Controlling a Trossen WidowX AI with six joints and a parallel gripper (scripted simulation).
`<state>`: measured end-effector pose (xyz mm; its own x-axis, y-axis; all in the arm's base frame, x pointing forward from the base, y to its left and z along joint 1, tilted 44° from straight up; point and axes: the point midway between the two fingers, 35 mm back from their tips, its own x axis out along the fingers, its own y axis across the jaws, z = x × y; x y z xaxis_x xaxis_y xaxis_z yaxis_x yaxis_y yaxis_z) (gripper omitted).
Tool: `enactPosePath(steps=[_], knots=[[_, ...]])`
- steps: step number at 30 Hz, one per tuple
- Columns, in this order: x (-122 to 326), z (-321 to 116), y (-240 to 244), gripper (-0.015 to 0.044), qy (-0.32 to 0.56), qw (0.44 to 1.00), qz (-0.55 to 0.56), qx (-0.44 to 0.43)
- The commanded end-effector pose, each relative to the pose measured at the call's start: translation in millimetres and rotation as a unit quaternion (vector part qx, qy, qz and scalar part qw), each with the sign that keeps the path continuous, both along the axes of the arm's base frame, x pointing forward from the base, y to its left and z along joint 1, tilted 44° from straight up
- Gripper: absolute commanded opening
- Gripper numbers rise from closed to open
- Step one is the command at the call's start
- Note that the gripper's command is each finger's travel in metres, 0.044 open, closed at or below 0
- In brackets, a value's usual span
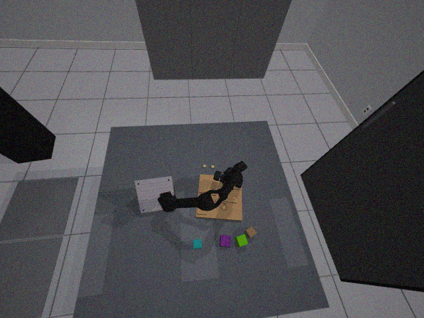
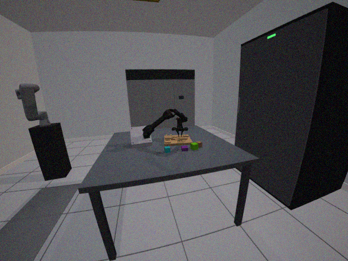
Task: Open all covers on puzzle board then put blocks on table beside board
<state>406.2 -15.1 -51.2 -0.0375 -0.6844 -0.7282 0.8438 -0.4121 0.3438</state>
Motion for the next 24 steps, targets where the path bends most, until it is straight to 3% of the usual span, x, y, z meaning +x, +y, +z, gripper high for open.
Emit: enactPosePath(steps=[1, 19, 24], knots=[[-0.8, -2.4, -3.2, 0.0144, 0.002, 1.0, 0.001, -0.003], [-1.3, -10.3, -10.9, 0.0144, 0.002, 1.0, 0.001, -0.003], [-0.7, -8.6, -8.4, 0.011, 0.0, 1.0, 0.0, 0.0]])
